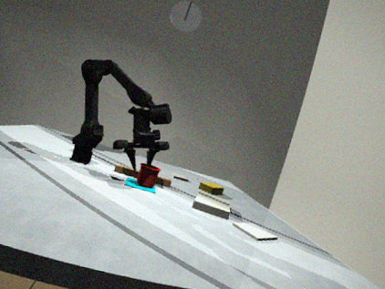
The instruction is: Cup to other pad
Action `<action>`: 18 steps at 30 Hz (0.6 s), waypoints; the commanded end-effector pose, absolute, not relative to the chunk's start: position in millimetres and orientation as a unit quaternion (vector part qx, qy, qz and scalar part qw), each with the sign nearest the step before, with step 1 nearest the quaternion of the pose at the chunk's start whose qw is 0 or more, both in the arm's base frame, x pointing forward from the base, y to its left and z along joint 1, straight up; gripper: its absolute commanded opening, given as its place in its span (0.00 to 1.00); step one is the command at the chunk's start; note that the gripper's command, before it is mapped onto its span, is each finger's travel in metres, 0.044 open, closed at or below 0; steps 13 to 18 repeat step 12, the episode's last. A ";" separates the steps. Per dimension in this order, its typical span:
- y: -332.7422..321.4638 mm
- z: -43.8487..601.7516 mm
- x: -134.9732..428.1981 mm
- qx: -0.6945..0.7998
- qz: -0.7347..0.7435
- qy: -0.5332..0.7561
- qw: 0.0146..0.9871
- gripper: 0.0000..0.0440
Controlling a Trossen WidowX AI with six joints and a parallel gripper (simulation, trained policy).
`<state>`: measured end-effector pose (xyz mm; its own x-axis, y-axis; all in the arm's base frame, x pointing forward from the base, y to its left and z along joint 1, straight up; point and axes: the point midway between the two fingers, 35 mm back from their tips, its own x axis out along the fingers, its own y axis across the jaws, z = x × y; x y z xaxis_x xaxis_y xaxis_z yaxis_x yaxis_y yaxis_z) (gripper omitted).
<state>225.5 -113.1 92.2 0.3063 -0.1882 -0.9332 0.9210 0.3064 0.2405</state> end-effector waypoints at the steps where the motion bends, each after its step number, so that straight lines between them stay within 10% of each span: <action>1: -113.2 99.4 223.4 0.430 -0.399 0.417 0.694 0.54; 18: -119.0 131.3 218.3 0.438 -0.393 0.379 0.714 0.69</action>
